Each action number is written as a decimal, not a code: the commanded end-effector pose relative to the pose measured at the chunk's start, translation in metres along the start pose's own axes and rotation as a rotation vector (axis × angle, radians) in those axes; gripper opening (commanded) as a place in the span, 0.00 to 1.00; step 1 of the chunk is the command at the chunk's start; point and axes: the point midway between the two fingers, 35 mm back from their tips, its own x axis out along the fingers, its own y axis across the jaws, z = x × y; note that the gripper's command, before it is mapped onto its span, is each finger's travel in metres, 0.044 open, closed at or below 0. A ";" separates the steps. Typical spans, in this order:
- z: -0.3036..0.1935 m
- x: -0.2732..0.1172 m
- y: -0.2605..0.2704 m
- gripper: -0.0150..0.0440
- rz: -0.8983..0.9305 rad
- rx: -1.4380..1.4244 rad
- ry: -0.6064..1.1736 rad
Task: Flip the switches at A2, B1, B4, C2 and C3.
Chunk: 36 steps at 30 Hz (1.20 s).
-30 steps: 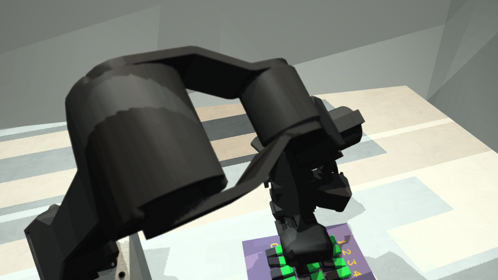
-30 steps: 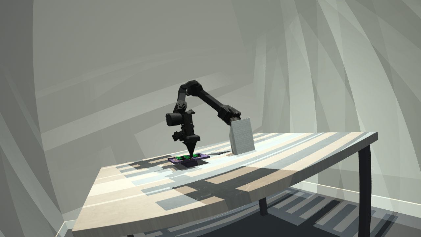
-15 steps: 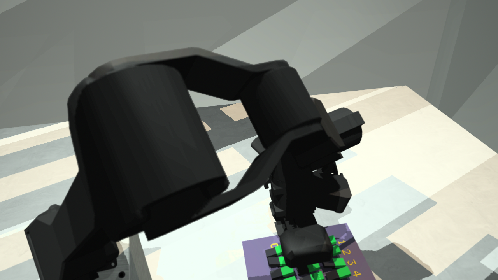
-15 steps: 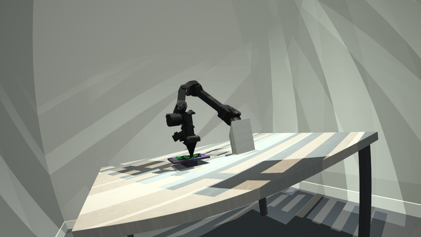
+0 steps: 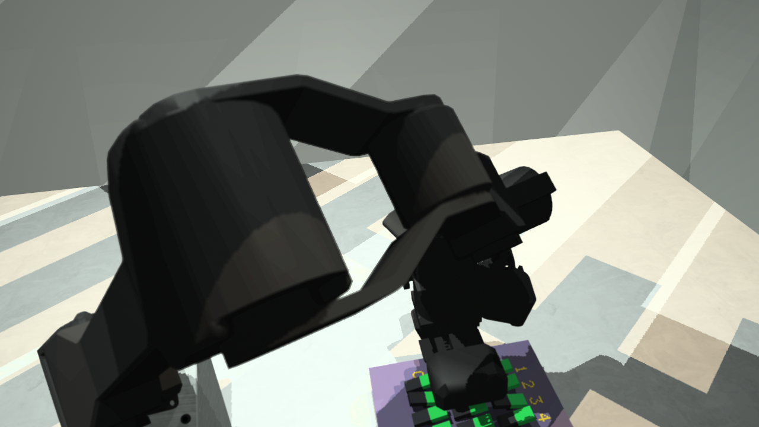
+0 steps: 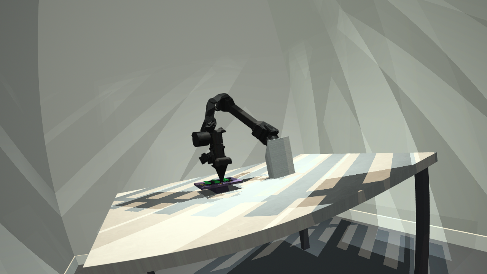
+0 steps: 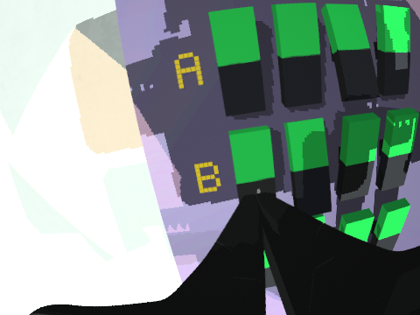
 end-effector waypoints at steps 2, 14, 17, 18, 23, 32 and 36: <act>0.000 0.001 -0.001 0.25 -0.006 -0.003 -0.003; 0.003 -0.064 0.000 0.25 -0.003 -0.003 0.023; 0.007 -0.064 -0.009 0.25 -0.001 -0.004 0.023; 0.011 -0.064 -0.021 0.25 0.000 -0.006 0.023; 0.022 -0.064 -0.062 0.25 -0.006 -0.003 0.023; 0.022 -0.029 -0.062 0.25 -0.007 -0.002 0.049; 0.022 -0.024 -0.062 0.25 -0.008 -0.002 0.049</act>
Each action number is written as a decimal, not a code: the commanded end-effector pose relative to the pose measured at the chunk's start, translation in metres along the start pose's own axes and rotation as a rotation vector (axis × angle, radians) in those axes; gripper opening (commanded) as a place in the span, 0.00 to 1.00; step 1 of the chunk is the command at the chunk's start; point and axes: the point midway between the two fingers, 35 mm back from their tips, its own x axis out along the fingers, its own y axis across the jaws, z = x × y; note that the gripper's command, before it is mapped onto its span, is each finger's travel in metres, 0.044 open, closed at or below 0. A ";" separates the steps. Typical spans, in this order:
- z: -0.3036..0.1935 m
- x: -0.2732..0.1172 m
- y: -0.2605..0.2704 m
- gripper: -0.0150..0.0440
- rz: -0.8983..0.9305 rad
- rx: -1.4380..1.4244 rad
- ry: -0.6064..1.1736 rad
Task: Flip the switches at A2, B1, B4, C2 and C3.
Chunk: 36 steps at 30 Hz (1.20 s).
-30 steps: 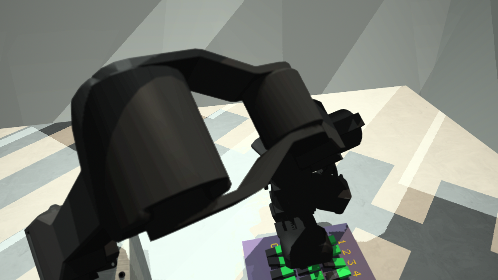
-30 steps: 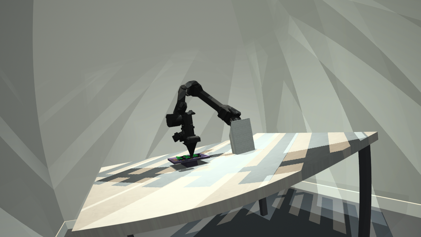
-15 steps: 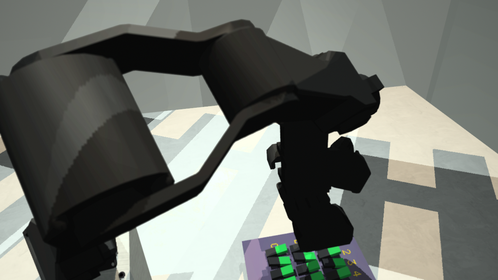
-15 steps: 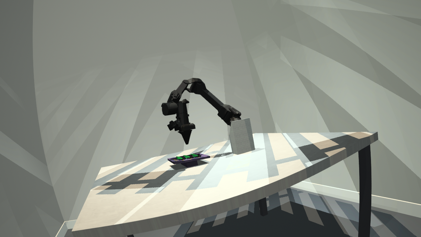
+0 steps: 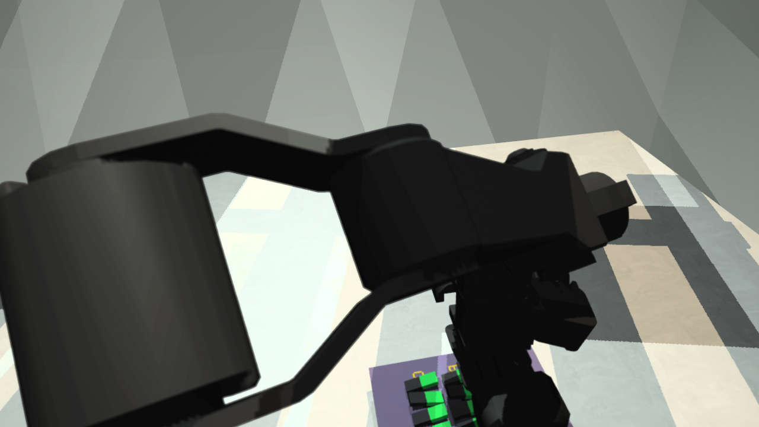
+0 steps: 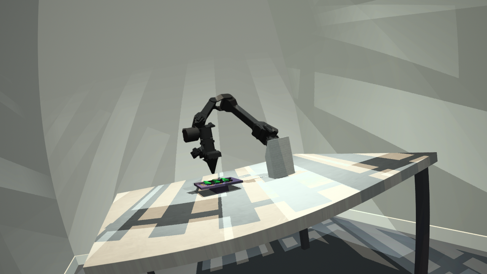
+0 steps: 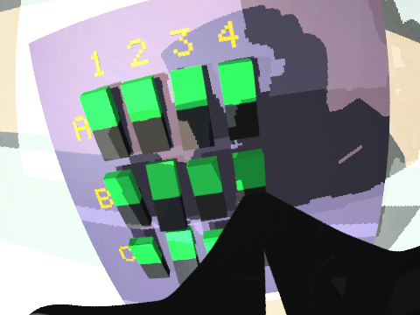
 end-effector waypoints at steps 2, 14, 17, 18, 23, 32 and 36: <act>0.001 0.011 -0.001 0.25 -0.007 -0.003 -0.003; 0.001 0.025 -0.001 0.25 -0.007 -0.003 -0.003; 0.001 0.025 -0.001 0.25 -0.007 -0.003 -0.003; 0.001 0.025 -0.001 0.25 -0.007 -0.003 -0.003; 0.001 0.025 -0.001 0.25 -0.007 -0.003 -0.003; 0.001 0.025 -0.001 0.25 -0.007 -0.003 -0.003; 0.001 0.025 -0.001 0.25 -0.007 -0.003 -0.003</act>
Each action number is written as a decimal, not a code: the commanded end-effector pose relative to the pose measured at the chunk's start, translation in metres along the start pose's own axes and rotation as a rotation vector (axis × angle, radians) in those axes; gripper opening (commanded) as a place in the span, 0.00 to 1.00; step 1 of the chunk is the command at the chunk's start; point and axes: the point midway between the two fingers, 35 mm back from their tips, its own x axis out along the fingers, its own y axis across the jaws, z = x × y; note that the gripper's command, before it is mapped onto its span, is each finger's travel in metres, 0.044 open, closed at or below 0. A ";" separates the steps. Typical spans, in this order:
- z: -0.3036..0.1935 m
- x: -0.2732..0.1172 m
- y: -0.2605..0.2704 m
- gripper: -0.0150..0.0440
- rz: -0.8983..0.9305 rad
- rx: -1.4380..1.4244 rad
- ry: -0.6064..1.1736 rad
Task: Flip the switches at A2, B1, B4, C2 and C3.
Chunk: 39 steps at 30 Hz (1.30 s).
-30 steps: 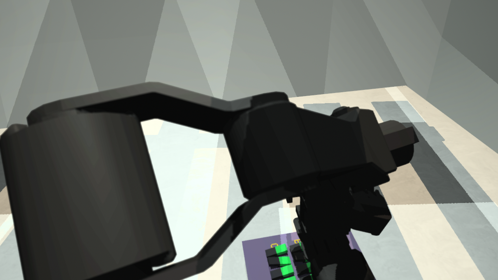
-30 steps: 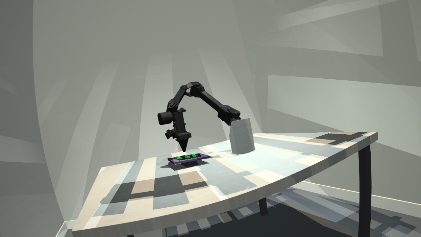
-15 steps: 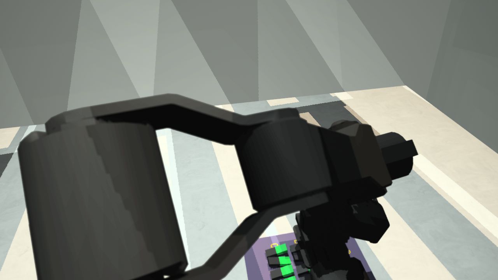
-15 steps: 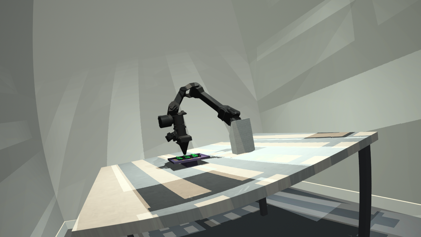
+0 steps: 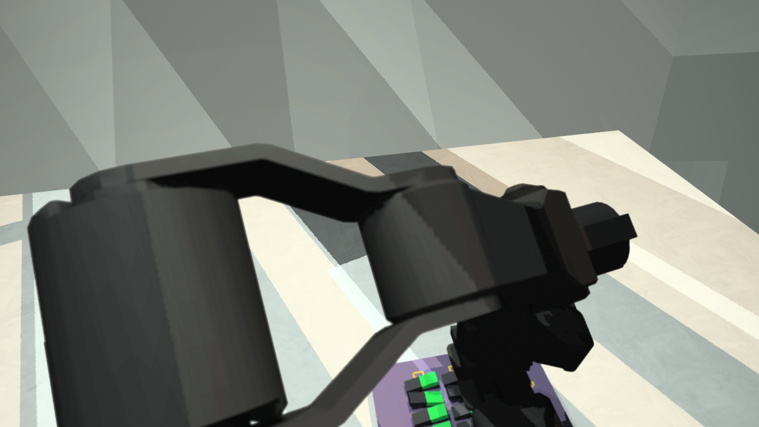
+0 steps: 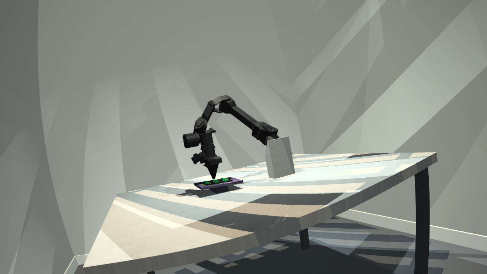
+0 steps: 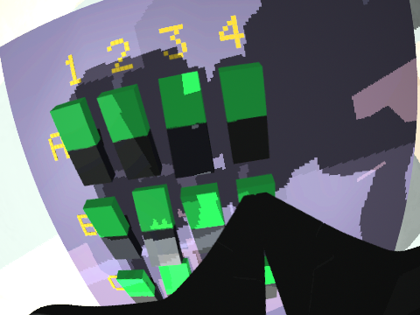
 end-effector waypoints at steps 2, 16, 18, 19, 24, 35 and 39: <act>0.000 0.001 -0.001 0.25 -0.006 -0.003 -0.002; 0.000 0.002 -0.001 0.25 -0.006 -0.003 -0.002; 0.000 0.003 -0.001 0.25 -0.006 -0.003 -0.002; 0.000 0.003 -0.001 0.25 -0.006 -0.003 -0.002; 0.000 0.004 -0.001 0.25 -0.006 -0.003 -0.002; 0.000 0.005 -0.001 0.25 -0.006 -0.003 -0.002; 0.000 0.006 -0.001 0.25 -0.006 -0.003 -0.002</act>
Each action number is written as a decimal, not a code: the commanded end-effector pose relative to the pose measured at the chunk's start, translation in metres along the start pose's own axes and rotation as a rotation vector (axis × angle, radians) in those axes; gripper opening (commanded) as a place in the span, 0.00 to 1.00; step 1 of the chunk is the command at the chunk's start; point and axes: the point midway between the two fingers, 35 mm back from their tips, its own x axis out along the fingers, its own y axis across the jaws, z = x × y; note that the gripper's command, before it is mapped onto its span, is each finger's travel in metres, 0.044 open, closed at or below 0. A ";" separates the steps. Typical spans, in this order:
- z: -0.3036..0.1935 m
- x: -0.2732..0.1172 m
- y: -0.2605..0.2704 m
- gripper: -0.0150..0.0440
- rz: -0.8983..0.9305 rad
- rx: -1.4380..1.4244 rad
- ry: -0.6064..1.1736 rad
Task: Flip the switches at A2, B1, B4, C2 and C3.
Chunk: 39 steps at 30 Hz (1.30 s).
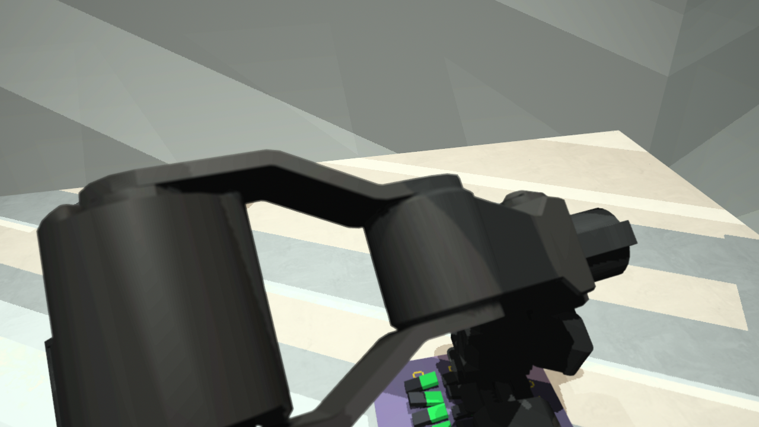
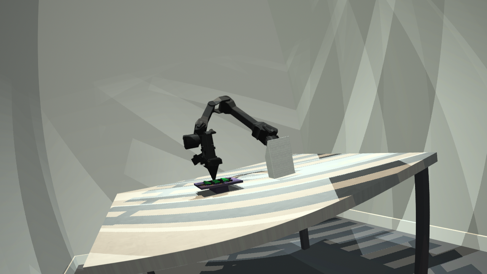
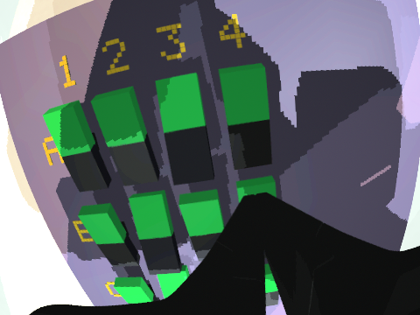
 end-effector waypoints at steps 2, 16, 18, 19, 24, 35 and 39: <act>0.000 0.001 -0.001 0.25 -0.006 -0.003 -0.001; -0.019 -0.064 0.015 0.25 0.002 -0.007 -0.028; -0.043 -0.063 0.032 0.25 0.002 -0.008 -0.027; -0.053 -0.062 0.037 0.25 0.001 -0.007 -0.026; -0.061 -0.062 0.041 0.25 -0.001 -0.005 -0.025; -0.061 -0.026 0.041 0.25 -0.002 -0.005 -0.052; -0.061 -0.017 0.041 0.25 -0.003 -0.005 -0.052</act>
